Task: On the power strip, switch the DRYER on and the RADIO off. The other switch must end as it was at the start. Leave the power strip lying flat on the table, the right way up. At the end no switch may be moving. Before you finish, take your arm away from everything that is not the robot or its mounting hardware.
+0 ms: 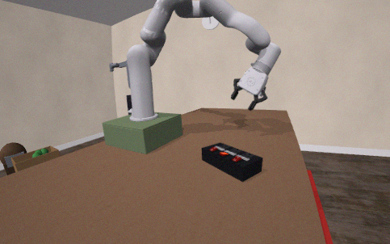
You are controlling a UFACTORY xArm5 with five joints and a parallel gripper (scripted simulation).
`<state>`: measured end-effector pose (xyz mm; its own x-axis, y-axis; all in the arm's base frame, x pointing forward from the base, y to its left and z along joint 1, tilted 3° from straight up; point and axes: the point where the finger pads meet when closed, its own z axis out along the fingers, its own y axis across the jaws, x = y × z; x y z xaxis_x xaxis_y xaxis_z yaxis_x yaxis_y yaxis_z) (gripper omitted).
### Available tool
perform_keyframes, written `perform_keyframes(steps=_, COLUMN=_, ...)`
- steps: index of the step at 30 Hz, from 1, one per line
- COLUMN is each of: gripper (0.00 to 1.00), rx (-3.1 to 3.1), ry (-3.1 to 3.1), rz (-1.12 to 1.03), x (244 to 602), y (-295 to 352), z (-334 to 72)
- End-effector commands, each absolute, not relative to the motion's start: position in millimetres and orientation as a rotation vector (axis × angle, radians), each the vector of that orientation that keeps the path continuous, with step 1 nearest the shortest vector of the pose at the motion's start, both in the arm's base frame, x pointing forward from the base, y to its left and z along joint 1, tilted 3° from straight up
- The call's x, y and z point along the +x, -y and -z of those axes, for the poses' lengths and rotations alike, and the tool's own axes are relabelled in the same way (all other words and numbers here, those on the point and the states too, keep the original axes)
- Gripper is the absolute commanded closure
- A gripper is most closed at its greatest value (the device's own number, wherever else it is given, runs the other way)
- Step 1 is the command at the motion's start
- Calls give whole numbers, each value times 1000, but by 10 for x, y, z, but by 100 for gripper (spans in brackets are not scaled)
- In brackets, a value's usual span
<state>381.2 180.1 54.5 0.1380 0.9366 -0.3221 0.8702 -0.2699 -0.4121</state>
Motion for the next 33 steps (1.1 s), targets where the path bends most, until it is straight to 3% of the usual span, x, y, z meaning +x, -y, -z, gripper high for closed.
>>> perform_keyframes(steps=1, gripper=0, rx=-2449, ry=1696, rz=-646, x=3967, y=-1618, z=-494)
perform_keyframes(steps=16, gripper=0, rx=-2990, ry=918, rz=-117, x=4355, y=-634, z=-452)
perform_keyframes(steps=19, gripper=0, rx=-2990, ry=918, rz=-117, x=4355, y=-634, z=-452)
perform_keyframes(steps=22, gripper=0, rx=-3082, ry=630, rz=58, x=4394, y=-303, z=-492)
perform_keyframes(steps=33, gripper=0, rx=-3141, ry=93, rz=376, x=4350, y=291, z=-624)
